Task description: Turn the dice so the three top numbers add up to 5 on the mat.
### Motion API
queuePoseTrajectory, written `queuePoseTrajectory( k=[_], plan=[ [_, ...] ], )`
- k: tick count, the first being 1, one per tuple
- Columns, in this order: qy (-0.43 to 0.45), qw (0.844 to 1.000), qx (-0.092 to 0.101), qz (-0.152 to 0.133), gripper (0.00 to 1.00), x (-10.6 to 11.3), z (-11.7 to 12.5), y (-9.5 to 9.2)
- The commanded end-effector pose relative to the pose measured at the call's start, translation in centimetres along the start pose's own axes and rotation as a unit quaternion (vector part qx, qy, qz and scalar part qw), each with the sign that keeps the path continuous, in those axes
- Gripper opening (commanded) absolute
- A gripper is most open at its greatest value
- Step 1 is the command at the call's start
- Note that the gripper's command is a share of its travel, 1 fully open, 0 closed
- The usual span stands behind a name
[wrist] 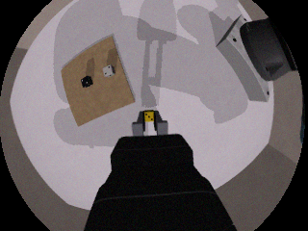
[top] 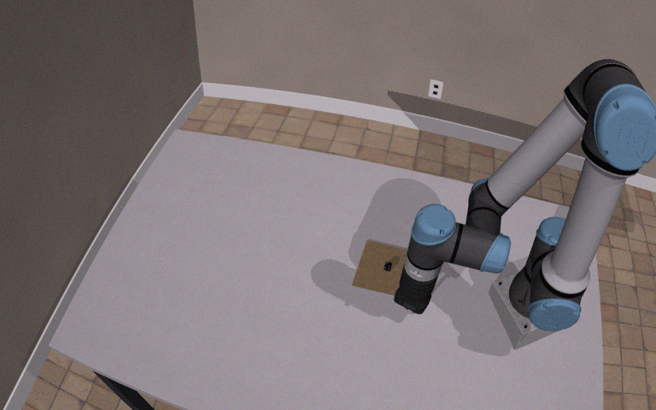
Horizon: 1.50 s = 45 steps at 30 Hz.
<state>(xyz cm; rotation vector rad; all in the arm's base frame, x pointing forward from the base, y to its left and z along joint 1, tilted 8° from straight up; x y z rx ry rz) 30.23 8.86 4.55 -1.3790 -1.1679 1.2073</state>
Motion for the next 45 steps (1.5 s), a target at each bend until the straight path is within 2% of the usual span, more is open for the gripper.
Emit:
queuePoseTrajectory(
  k=[1, 14, 16, 25, 30, 45],
  plan=[
    [0.000, 1.000, 0.000, 0.000, 0.34, 0.0, 0.0, -0.6],
    [0.000, 1.000, 0.000, 0.000, 0.34, 0.0, 0.0, -5.7],
    [0.000, 1.000, 0.000, 0.000, 0.34, 0.0, 0.0, -5.7],
    [0.000, 1.000, 0.000, 0.000, 0.34, 0.0, 0.0, -8.7],
    [0.000, 1.000, 0.000, 0.000, 0.34, 0.0, 0.0, -9.3],
    [0.000, 1.000, 0.000, 0.000, 0.34, 0.0, 0.0, -9.3]
  ],
)
Point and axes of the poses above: the point where the finger pads meet when closed, its own y axis out along the fingers, its own z axis across the jaws, x = y × z, the point moved 6 cm from there along -y, back along the fingers, and after that the axes turned 12 degrees about -y, right-handed, at the moved point
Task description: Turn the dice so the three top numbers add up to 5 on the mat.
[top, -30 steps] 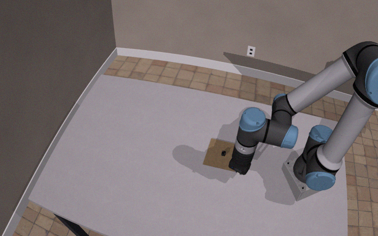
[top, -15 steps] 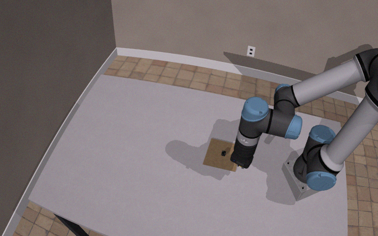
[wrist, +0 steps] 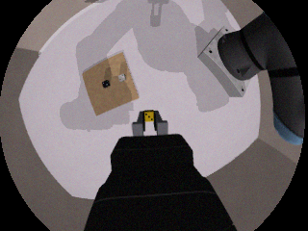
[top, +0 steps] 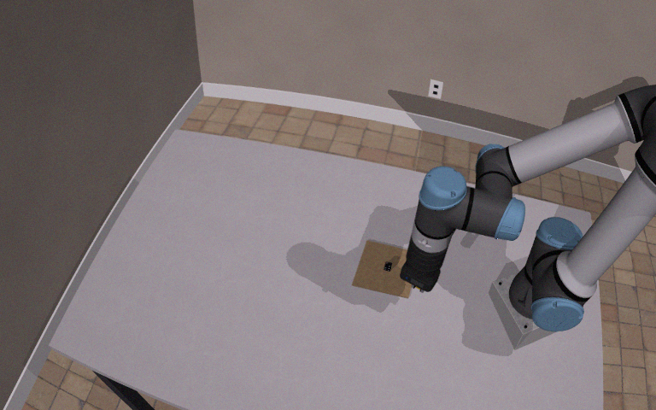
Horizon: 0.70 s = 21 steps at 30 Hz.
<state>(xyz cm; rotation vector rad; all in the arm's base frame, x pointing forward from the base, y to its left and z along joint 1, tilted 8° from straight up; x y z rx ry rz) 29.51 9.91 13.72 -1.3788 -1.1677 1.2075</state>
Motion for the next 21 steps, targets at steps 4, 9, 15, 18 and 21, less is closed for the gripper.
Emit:
queuePoseTrajectory(
  k=[4, 9, 15, 18, 21],
  plan=[
    [-0.001, 1.000, -0.001, 0.000, 0.34, 0.00, -0.04, -0.03],
    [-0.004, 1.000, -0.001, 0.000, 0.34, 0.00, -0.07, -0.03],
    [-0.013, 1.000, -0.001, 0.000, 0.34, -0.01, -0.16, -0.03],
    [-0.021, 1.000, -0.001, 0.000, 0.34, -0.01, -0.23, -0.04],
    [-0.027, 1.000, -0.001, 0.000, 0.34, -0.01, -0.29, -0.04]
  ],
)
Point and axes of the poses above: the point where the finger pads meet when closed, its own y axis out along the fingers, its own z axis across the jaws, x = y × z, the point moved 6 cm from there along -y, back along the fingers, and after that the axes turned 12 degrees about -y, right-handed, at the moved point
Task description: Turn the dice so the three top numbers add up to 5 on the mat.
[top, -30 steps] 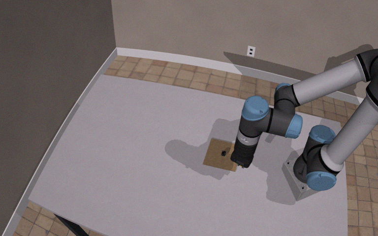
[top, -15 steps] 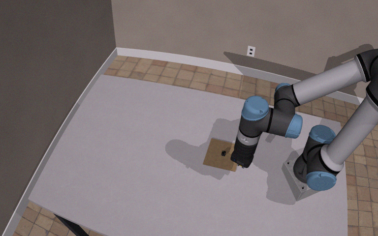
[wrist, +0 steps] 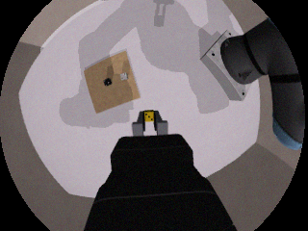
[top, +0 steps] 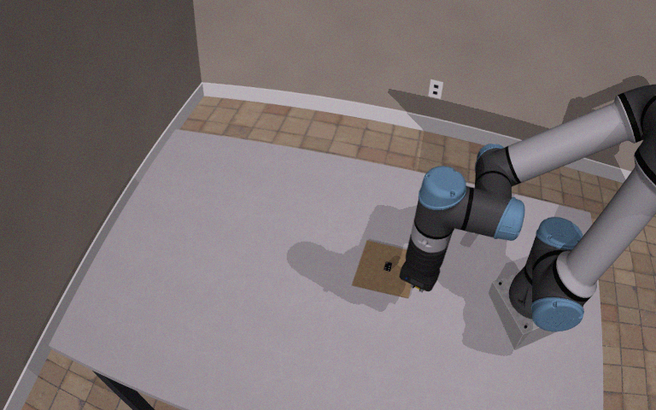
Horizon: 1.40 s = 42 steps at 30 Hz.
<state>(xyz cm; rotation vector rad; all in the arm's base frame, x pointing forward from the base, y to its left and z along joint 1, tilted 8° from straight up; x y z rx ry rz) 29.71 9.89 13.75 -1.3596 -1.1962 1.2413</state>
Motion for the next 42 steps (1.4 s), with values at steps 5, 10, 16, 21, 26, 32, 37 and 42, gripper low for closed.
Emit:
queuePoseTrajectory(
  k=[5, 10, 16, 21, 26, 32, 37, 42],
  plan=[
    [-0.022, 1.000, -0.001, 0.000, 0.34, 0.0, -0.3, 0.0],
    [-0.049, 0.999, -0.001, 0.000, 0.34, 0.0, -0.5, -0.1],
    [-0.092, 0.996, -0.001, 0.000, 0.34, 0.0, -0.9, -0.1],
    [-0.118, 0.993, -0.001, 0.000, 0.34, 0.0, -1.2, -0.1],
    [-0.168, 0.986, -0.001, 0.000, 0.34, 0.0, -1.7, -0.1],
    [-0.239, 0.971, -0.001, 0.000, 0.34, 0.1, -2.4, -0.1],
    [-0.278, 0.961, -0.001, 0.000, 0.34, 0.1, -2.8, -0.1],
    [-0.348, 0.937, -0.001, 0.000, 0.34, 0.3, -3.5, -0.2]
  ],
)
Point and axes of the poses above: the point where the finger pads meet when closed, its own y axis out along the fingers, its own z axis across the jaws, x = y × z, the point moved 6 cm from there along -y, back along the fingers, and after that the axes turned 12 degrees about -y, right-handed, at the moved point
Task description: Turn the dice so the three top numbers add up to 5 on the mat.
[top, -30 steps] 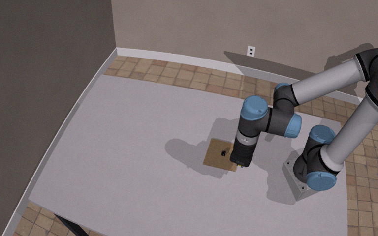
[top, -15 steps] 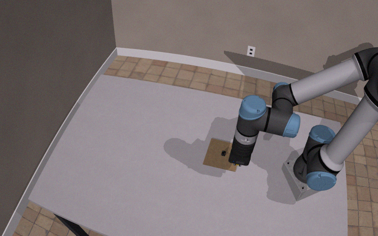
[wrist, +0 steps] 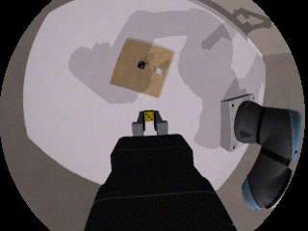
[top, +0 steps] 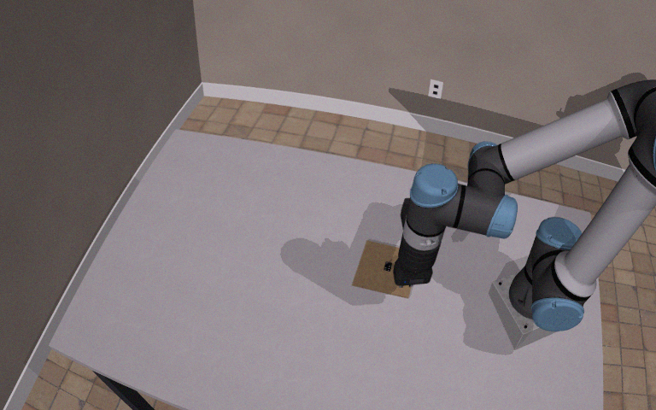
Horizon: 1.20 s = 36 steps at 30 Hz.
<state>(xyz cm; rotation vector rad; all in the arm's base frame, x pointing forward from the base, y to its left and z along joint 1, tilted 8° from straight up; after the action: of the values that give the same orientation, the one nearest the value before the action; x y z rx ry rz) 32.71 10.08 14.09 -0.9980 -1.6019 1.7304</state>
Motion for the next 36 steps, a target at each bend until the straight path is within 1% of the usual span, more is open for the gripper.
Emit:
queuePoseTrajectory(
  k=[1, 5, 8, 10, 12, 17, 22, 23, 25, 27, 30, 33, 34, 36],
  plan=[
    [-0.063, 0.998, -0.002, -0.001, 0.34, -0.3, -0.6, 0.0],
    [-0.129, 0.992, -0.002, -0.001, 0.34, -0.5, -1.2, -0.1],
    [-0.180, 0.984, -0.002, -0.001, 0.34, -0.6, -1.6, -0.1],
    [-0.180, 0.984, -0.002, -0.001, 0.34, -0.6, -1.6, -0.1],
    [-0.216, 0.976, -0.002, -0.001, 0.34, -0.6, -2.0, -0.1],
    [-0.307, 0.952, -0.002, 0.000, 0.34, -0.7, -2.8, -0.1],
    [-0.401, 0.916, -0.002, 0.000, 0.34, -0.8, -3.7, -0.1],
    [-0.401, 0.916, -0.002, 0.000, 0.34, -0.8, -3.7, -0.1],
    [-0.439, 0.899, -0.002, 0.000, 0.34, -0.8, -4.0, -0.1],
    [-0.439, 0.899, -0.002, 0.000, 0.34, -0.8, -4.0, -0.1],
    [-0.495, 0.869, -0.002, 0.000, 0.34, -0.7, -4.5, -0.1],
    [-0.549, 0.836, -0.002, 0.000, 0.34, -0.6, -4.9, -0.1],
    [-0.550, 0.835, -0.002, 0.000, 0.34, -0.6, -5.0, -0.1],
    [-0.585, 0.811, -0.002, 0.000, 0.34, -0.6, -5.2, -0.1]
  ],
)
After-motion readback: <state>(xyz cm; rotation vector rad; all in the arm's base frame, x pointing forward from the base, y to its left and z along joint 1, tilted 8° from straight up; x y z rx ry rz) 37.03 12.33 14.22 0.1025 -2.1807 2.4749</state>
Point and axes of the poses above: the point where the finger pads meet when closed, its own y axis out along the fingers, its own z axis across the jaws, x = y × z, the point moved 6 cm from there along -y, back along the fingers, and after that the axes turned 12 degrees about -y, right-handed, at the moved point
